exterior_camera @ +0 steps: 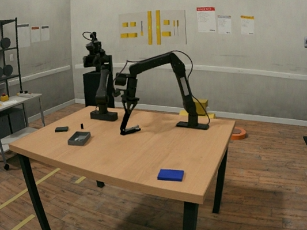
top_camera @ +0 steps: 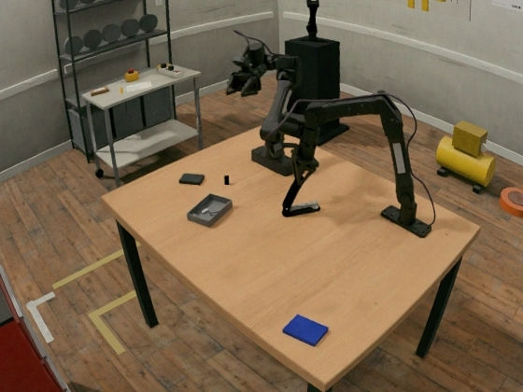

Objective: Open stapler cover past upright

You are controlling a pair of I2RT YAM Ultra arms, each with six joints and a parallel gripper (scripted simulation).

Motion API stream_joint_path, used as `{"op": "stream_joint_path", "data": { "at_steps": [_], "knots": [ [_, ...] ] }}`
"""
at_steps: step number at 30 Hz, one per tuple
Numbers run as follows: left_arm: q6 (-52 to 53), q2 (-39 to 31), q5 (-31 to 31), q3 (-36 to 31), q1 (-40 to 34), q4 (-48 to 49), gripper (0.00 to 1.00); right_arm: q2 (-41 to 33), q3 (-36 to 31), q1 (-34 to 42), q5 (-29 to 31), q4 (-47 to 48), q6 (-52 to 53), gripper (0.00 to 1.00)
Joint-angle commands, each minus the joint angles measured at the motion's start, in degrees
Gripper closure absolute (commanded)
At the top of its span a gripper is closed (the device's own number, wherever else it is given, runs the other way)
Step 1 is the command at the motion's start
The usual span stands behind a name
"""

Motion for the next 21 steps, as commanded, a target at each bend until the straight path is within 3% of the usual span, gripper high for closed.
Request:
{"op": "stream_joint_path", "data": {
  "at_steps": [1,10,21],
  "knots": [
    [0.34,-0.07,0.21,1.19,0.06,-1.81,0.79,-4.08,1.09,4.89,-0.3,-10.38,0.09,0.43],
    [0.34,-0.07,0.21,1.19,0.06,-1.81,0.79,-14.14,1.37,13.61,-1.58,-24.9,-0.78,0.43],
    [0.34,-0.07,0.21,1.19,0.06,-1.81,0.79,-19.29,1.64,14.94,-2.99,-31.21,-1.42,0.43]
  ]
}}
